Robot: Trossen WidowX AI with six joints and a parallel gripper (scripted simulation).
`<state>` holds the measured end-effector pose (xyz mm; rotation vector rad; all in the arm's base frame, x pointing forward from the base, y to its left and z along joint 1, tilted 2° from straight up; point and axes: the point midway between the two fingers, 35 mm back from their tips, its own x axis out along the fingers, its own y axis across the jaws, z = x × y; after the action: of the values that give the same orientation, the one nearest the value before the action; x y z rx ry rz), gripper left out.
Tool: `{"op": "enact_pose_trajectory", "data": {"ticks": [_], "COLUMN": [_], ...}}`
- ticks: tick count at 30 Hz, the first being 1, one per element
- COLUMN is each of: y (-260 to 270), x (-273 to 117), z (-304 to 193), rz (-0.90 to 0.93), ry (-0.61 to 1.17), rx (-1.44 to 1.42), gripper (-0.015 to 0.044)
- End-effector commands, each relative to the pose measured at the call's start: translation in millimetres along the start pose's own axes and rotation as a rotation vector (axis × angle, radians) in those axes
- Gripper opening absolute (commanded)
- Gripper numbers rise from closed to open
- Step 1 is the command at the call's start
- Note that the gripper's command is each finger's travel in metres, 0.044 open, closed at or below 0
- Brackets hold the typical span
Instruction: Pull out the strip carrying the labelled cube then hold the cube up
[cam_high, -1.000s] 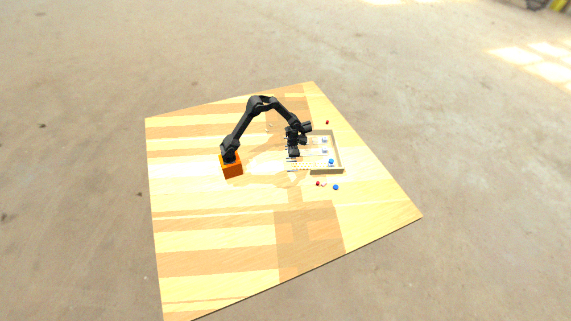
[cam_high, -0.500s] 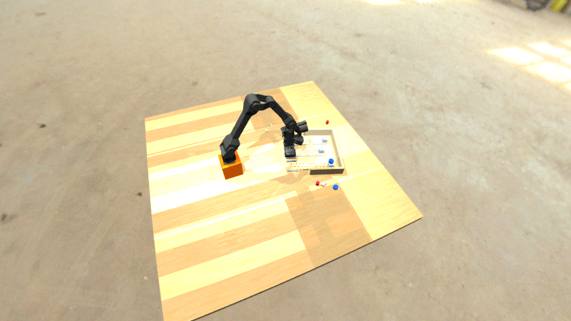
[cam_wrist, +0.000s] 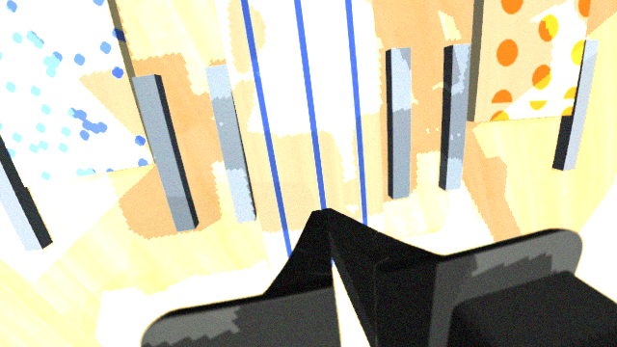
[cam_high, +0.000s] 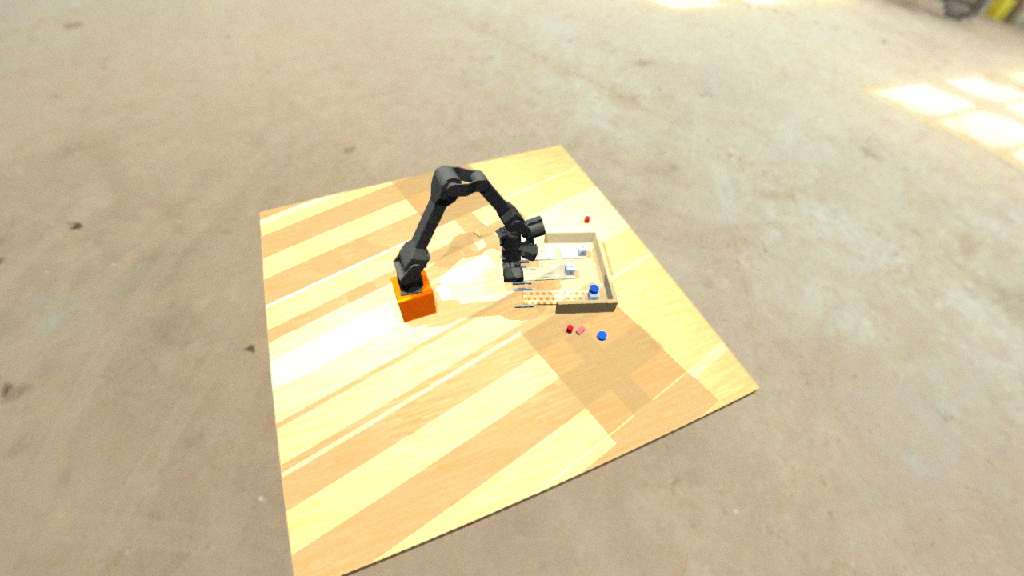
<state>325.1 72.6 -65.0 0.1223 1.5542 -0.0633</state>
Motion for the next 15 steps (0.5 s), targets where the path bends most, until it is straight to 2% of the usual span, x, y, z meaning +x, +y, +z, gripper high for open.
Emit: {"op": "enact_pose_trajectory", "data": {"ticks": [1, 15], "y": [-0.8, -0.2], "x": [4.8, 4.6], "z": [-13.7, -35.4], "rz": [-0.007, -0.007], "ry": [0.024, 0.025], "rx": [0.001, 0.001], "gripper": [0.0, 0.0]}}
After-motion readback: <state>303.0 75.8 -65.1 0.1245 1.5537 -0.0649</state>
